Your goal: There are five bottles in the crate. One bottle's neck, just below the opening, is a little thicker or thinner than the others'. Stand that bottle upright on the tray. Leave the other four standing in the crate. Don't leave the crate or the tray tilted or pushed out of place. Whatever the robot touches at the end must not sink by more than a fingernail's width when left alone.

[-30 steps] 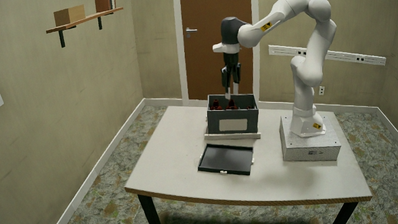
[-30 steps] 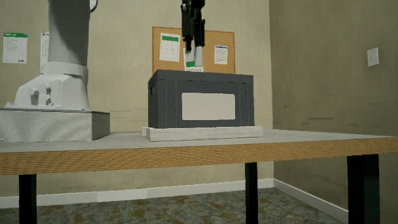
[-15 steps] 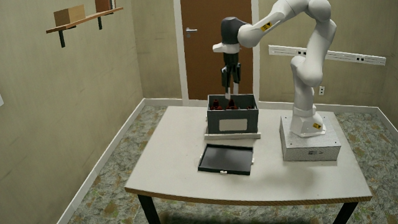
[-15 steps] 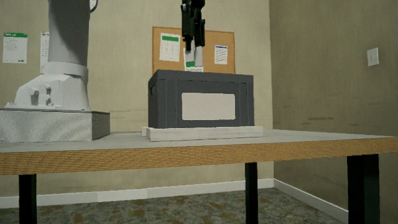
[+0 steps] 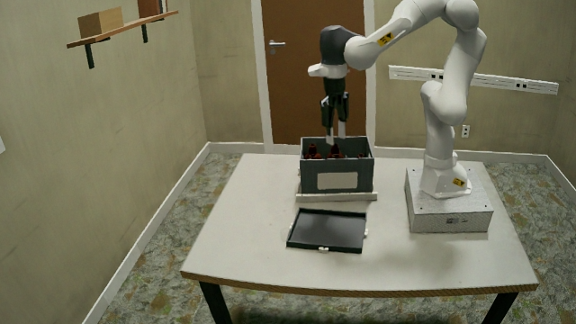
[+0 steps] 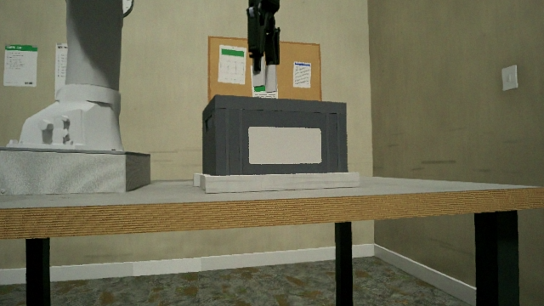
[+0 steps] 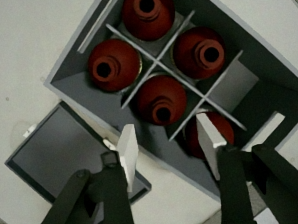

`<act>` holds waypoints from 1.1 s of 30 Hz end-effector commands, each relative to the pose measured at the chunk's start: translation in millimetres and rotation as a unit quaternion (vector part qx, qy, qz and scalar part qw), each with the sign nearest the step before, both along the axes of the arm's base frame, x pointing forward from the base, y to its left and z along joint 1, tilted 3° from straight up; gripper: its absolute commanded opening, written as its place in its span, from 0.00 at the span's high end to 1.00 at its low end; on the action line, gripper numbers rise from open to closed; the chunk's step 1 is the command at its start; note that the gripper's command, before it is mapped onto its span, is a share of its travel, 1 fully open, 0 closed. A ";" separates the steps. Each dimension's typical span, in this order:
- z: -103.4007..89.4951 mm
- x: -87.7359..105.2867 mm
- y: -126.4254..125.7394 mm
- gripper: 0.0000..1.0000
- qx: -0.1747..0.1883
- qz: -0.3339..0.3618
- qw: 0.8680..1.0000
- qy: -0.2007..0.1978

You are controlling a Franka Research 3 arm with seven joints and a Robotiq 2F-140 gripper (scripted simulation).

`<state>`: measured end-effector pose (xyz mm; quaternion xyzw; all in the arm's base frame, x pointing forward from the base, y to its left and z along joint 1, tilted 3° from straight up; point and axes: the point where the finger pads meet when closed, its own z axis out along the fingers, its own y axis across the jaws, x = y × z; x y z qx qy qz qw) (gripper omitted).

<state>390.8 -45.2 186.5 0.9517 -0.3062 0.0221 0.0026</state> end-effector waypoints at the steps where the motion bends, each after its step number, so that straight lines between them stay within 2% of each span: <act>1: -3.5 0.2 0.3 0.56 0.001 -0.003 1.000 0.000; 33: -37.4 1.9 -0.2 0.56 0.001 -0.003 1.000 0.000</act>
